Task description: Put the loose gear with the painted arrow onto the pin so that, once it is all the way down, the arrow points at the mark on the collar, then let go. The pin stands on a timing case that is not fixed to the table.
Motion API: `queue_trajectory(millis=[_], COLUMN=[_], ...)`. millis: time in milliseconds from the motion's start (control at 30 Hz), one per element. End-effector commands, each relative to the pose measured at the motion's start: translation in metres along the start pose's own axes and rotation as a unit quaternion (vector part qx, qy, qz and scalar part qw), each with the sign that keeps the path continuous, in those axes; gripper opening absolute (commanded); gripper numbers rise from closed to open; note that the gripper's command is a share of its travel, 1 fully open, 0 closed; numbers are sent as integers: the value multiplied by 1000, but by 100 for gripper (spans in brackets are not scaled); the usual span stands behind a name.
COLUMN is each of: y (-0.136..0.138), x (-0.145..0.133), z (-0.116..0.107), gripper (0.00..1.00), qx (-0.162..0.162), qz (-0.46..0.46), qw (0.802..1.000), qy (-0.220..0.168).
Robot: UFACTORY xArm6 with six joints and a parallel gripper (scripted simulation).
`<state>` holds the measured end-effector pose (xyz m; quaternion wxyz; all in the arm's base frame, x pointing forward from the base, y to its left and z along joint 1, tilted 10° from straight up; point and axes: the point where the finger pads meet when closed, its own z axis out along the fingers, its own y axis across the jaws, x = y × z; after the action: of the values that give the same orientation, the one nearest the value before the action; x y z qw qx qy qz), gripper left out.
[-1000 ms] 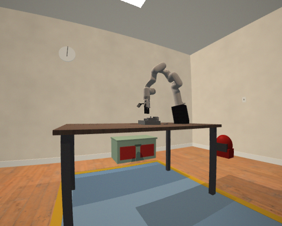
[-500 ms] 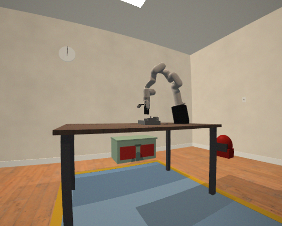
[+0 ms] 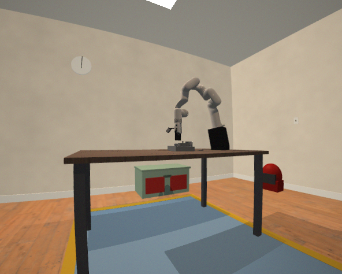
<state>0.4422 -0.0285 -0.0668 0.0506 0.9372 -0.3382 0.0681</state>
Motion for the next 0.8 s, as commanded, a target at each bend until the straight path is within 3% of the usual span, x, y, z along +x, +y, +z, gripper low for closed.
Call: queue_trajectory(millis=[0, 767], y=[-1, -1], x=[1, 2], z=[3, 13], gripper=[93, 93], qx=[1, 1], qz=[0, 0], qw=[1000, 1000], qy=[2, 2])
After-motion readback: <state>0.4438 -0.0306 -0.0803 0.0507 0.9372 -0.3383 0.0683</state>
